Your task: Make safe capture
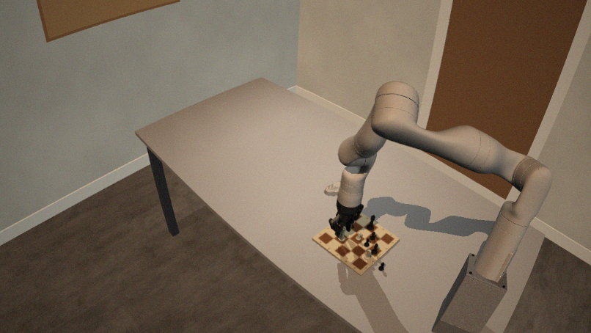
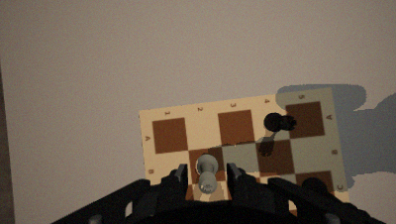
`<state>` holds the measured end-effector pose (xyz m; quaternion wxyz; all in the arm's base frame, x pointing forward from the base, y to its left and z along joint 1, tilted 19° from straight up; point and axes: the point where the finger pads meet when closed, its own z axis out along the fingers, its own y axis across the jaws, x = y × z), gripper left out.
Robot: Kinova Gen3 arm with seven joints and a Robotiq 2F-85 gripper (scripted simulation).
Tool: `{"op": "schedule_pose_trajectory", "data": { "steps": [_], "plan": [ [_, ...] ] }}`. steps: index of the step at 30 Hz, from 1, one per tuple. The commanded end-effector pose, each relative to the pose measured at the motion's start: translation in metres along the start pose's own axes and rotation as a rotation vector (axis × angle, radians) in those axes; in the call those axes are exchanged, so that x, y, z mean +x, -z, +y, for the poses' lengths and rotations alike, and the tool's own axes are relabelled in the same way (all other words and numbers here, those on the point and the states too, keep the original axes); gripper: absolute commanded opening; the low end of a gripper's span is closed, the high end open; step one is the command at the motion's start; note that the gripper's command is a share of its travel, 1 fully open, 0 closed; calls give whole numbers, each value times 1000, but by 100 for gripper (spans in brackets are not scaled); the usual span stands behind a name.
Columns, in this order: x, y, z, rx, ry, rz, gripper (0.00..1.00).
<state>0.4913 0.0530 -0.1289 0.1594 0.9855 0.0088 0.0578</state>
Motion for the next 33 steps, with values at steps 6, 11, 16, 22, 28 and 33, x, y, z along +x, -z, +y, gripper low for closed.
{"op": "schedule_pose_trajectory", "data": {
  "steps": [6,11,16,22,28,33],
  "plan": [
    [1,1,0,1,0,2,41],
    [1,1,0,1,0,2,41],
    [1,1,0,1,0,2,0],
    [1,1,0,1,0,2,0],
    [1,1,0,1,0,2,0],
    [1,1,0,1,0,2,0]
  ]
}}
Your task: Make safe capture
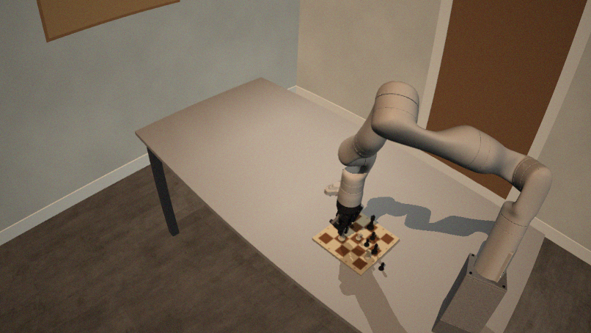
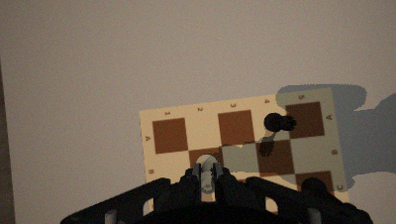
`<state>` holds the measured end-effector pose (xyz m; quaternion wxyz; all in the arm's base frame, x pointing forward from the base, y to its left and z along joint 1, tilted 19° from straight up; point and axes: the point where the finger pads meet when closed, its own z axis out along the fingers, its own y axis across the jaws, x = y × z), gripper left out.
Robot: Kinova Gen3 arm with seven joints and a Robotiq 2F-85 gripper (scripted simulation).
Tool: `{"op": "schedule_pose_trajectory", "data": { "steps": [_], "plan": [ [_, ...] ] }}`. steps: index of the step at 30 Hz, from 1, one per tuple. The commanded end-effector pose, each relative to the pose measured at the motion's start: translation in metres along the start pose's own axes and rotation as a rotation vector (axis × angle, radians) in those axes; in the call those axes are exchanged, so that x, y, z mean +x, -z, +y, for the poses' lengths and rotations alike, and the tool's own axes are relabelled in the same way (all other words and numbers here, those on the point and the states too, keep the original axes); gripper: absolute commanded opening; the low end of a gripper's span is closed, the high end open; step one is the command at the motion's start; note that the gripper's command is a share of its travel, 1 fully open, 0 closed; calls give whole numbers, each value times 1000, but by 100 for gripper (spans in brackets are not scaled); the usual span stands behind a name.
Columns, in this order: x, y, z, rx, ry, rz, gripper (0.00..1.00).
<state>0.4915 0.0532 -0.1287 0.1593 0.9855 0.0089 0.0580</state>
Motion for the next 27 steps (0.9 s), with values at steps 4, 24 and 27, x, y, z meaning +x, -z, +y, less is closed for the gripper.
{"op": "schedule_pose_trajectory", "data": {
  "steps": [4,24,27],
  "plan": [
    [0,1,0,1,0,1,0],
    [0,31,0,1,0,1,0],
    [0,54,0,1,0,1,0]
  ]
}}
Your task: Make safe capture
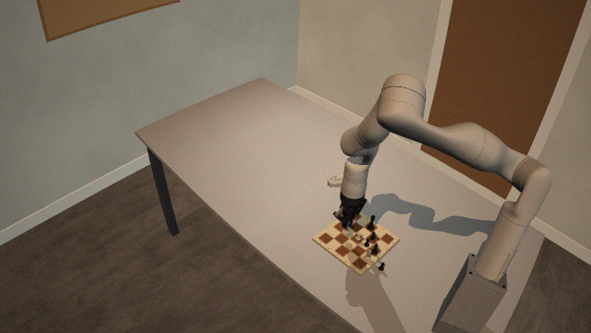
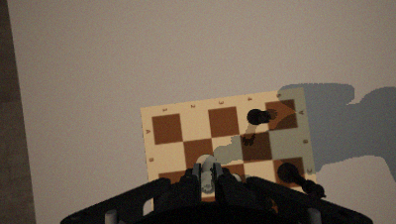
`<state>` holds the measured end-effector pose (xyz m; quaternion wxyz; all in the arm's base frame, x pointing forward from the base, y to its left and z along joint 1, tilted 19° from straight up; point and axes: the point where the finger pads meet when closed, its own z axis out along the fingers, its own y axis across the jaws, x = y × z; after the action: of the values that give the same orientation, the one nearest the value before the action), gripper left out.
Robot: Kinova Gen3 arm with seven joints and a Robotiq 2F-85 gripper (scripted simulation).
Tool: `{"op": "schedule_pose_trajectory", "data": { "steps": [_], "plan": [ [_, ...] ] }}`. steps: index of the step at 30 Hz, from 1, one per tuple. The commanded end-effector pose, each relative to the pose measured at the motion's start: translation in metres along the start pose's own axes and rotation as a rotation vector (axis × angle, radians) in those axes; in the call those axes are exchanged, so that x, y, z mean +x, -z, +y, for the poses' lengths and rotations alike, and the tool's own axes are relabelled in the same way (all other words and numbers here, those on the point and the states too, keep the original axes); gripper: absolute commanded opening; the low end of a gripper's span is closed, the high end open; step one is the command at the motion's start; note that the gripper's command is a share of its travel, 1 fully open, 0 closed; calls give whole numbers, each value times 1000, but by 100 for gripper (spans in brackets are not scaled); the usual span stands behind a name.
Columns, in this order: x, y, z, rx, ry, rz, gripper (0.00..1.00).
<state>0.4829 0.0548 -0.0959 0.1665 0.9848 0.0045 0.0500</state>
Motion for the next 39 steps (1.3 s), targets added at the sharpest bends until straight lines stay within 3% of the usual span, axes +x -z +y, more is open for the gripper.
{"op": "schedule_pose_trajectory", "data": {
  "steps": [1,8,21,30,39],
  "plan": [
    [5,29,-9,16,5,18,0],
    [4,65,-8,16,5,18,0],
    [4,68,-8,16,6,18,0],
    [7,69,28,14,94,20,0],
    [7,69,28,14,95,20,0]
  ]
}}
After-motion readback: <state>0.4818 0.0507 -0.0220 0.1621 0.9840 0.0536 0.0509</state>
